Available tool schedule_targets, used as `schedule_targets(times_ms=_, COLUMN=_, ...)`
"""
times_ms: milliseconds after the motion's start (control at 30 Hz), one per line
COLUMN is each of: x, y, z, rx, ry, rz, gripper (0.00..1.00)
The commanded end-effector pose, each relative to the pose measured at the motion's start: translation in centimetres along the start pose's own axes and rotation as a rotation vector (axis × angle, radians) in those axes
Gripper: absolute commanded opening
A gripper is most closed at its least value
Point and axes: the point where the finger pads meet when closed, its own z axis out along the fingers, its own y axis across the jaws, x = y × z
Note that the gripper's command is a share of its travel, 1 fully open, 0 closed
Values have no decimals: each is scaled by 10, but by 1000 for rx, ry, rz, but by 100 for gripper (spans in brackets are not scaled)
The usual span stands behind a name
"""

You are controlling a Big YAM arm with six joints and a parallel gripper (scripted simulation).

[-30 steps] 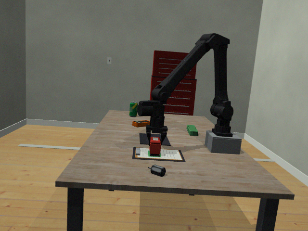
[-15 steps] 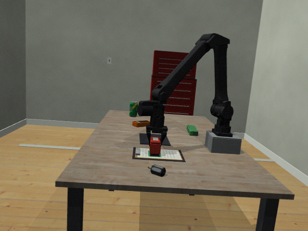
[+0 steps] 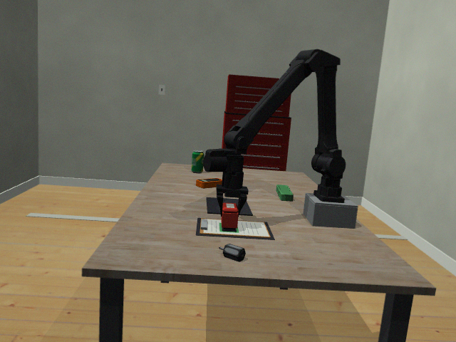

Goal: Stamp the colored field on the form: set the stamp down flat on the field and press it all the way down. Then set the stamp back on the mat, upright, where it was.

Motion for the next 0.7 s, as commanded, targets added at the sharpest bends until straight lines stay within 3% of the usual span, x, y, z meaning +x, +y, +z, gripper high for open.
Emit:
schedule_targets(times_ms=0, x=-6, y=0, z=29, rx=18, ry=-11, rz=-2, gripper=33)
schedule_targets(times_ms=667, x=-5, y=3, z=28, rx=13, ry=-9, rz=-2, gripper=33)
